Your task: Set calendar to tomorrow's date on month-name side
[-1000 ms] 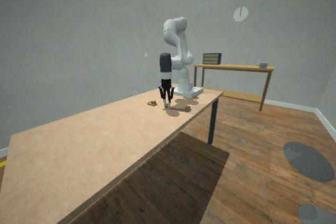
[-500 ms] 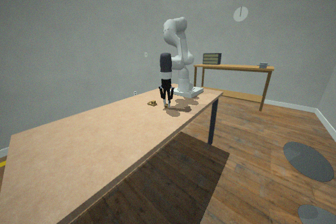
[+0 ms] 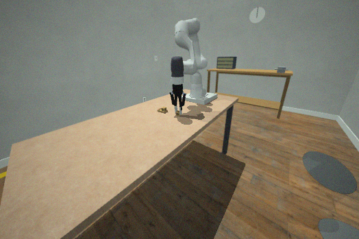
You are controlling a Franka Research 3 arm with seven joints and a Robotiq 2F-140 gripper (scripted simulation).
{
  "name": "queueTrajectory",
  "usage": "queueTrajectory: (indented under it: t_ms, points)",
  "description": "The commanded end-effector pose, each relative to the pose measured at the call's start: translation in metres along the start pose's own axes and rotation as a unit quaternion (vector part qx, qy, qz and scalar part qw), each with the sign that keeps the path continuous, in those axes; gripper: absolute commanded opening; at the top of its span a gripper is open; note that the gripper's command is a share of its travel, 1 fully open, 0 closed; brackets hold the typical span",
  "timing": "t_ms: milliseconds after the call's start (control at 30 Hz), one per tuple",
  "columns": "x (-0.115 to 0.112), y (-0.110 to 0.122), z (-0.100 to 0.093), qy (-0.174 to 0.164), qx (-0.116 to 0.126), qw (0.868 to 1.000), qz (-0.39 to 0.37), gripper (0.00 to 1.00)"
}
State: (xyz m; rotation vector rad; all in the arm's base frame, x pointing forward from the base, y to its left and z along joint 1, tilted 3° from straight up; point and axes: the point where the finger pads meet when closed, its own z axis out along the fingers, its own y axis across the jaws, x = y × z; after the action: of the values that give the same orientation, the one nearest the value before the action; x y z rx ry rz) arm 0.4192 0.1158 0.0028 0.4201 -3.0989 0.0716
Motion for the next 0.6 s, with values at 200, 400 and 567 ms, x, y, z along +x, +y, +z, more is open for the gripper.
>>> queueTrajectory:
  t_ms: [200,400,567]
  points:
    - [-0.0017,0.0006,-0.0002,-0.002,0.000,1.000,0.000,0.17]
    - [-0.0023,0.0006,-0.0002,-0.002,0.000,1.000,0.000,0.17]
    - [-0.0031,0.0005,-0.0002,-0.002,0.000,1.000,0.000,0.17]
